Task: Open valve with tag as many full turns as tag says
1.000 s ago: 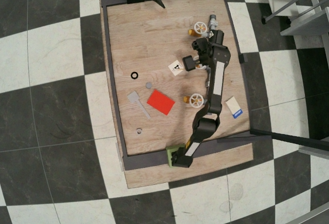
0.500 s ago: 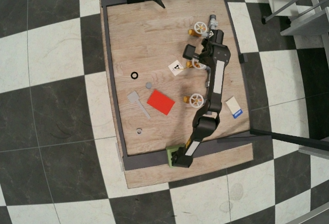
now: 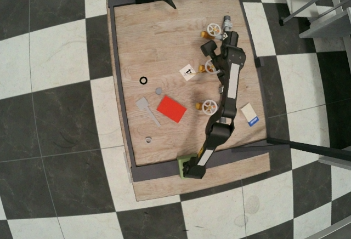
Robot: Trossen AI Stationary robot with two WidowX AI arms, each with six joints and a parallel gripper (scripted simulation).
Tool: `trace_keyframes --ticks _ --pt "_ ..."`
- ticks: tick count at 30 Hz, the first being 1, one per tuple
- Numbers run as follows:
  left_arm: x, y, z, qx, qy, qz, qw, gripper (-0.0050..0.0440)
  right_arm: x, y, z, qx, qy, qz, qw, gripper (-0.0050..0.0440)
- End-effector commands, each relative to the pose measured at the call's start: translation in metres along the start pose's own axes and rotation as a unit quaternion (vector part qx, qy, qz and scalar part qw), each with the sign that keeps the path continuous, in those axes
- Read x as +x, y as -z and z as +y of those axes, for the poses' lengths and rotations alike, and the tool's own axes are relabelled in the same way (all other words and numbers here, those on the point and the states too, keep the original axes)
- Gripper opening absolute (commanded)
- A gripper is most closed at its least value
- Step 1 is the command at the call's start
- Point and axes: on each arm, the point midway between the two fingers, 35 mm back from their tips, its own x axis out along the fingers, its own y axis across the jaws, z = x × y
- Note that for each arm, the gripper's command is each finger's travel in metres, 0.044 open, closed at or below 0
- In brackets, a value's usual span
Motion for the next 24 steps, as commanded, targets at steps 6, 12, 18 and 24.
trace_keyframes --ticks 6,12,18,24 --pt "-0.0113 -0.0066 0.0003 0.179 -0.004 -0.011 0.984 0.0440 -0.0051 -0.0090 0.0008 0.000 -0.001 -0.014 1.000 0.0400" --pt "-0.0095 -0.0071 -0.0010 0.323 0.001 -0.011 0.946 0.0440 -0.0051 -0.0090 0.0008 0.000 -0.001 -0.014 1.000 0.0400" --pt "-0.0080 -0.0075 -0.0021 0.435 0.005 -0.011 0.900 0.0440 -0.0051 -0.0090 0.0008 0.000 -0.001 -0.014 1.000 0.0400" --pt "-0.0068 -0.0079 -0.0031 0.518 0.008 -0.012 0.855 0.0440 -0.0051 -0.0090 0.0008 0.000 -0.001 -0.014 1.000 0.0400"
